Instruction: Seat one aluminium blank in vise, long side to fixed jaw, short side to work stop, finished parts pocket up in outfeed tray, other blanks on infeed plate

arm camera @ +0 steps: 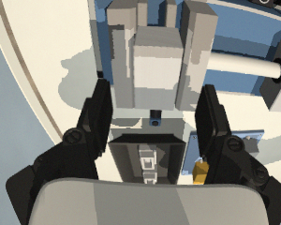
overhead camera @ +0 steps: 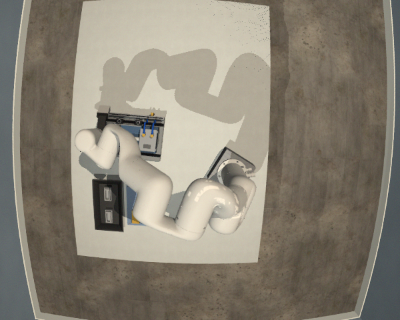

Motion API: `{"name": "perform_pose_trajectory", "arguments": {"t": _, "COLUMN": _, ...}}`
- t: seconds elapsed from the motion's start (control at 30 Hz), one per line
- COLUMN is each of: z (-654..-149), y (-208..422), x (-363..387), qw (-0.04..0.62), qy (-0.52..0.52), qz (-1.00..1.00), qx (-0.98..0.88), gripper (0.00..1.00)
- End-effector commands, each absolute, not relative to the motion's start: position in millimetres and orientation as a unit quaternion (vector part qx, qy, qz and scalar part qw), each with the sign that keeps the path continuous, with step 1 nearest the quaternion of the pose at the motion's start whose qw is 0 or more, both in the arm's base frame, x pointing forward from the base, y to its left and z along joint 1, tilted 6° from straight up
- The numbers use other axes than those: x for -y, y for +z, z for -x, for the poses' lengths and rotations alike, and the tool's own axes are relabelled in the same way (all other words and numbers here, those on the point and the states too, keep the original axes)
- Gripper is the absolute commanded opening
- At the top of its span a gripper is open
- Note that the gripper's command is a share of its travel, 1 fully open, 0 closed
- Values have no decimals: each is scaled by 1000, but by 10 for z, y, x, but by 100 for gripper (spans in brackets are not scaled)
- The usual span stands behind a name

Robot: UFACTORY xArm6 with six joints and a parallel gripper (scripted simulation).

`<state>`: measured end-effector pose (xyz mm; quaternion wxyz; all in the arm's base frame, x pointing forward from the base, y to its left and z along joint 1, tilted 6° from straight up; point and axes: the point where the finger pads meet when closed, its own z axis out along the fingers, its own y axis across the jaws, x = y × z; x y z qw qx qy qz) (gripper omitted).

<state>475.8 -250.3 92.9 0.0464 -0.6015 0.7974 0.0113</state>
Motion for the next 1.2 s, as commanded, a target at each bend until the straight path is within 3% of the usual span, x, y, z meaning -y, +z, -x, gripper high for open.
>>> {"name": "perform_pose_trajectory", "arguments": {"t": 0.0, "z": -4759, "y": 1053, "x": 2516, "qw": 47, "qy": 10, "qz": 602, "qx": -797, "gripper": 69}}
{"name": "perform_pose_trajectory", "arguments": {"t": 0.83, "z": -4734, "y": 1446, "x": 2545, "qw": 47, "qy": 10, "qz": 602, "qx": -797, "gripper": 69}}
{"name": "perform_pose_trajectory", "arguments": {"t": 0.87, "z": -4734, "y": 1446, "x": 2545, "qw": 47, "qy": 10, "qz": 602, "qx": -797, "gripper": 0}}
{"name": "perform_pose_trajectory", "arguments": {"t": 1.17, "z": -4734, "y": 1446, "x": 2545, "qw": 47, "qy": 10, "qz": 602, "qx": -797, "gripper": 0}}
